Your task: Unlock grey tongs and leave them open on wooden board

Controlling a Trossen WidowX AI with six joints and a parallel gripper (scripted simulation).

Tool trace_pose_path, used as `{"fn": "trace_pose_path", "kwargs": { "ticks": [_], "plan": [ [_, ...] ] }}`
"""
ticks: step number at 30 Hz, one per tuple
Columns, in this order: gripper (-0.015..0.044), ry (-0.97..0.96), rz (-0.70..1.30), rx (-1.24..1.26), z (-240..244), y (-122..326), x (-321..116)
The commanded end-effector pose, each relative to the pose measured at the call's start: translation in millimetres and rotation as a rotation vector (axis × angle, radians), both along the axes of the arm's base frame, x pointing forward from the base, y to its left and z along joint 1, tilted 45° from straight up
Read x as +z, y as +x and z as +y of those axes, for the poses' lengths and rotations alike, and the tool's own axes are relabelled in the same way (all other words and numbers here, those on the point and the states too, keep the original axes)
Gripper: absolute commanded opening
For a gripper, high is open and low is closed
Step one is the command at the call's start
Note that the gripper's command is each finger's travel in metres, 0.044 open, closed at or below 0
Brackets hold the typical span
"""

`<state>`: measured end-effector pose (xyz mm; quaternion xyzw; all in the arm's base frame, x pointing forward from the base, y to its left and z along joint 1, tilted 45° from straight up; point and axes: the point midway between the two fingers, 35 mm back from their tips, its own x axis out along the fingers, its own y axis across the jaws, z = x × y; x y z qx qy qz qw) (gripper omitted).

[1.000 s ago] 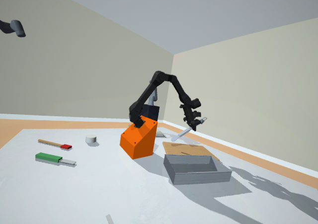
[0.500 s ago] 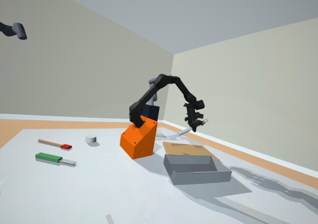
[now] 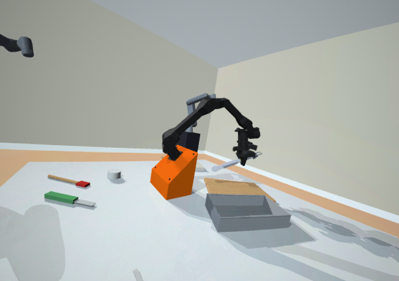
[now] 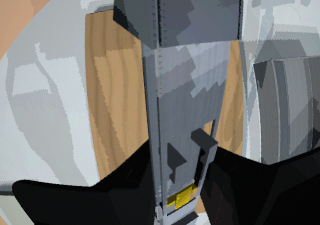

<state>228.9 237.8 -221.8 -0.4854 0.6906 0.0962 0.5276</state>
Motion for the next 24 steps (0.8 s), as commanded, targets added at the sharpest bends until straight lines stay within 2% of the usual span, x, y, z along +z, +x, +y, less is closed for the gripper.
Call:
{"fn": "trace_pose_path", "kwargs": {
  "ticks": [1, 13, 24],
  "plan": [
    [-0.015, -0.032, 0.019, -0.023, 0, 0, 2],
    [-0.015, -0.147, 0.077, -0.073, -5, 0, 12],
    [-0.015, -0.153, 0.081, -0.075, -6, 0, 12]
  ]
}}
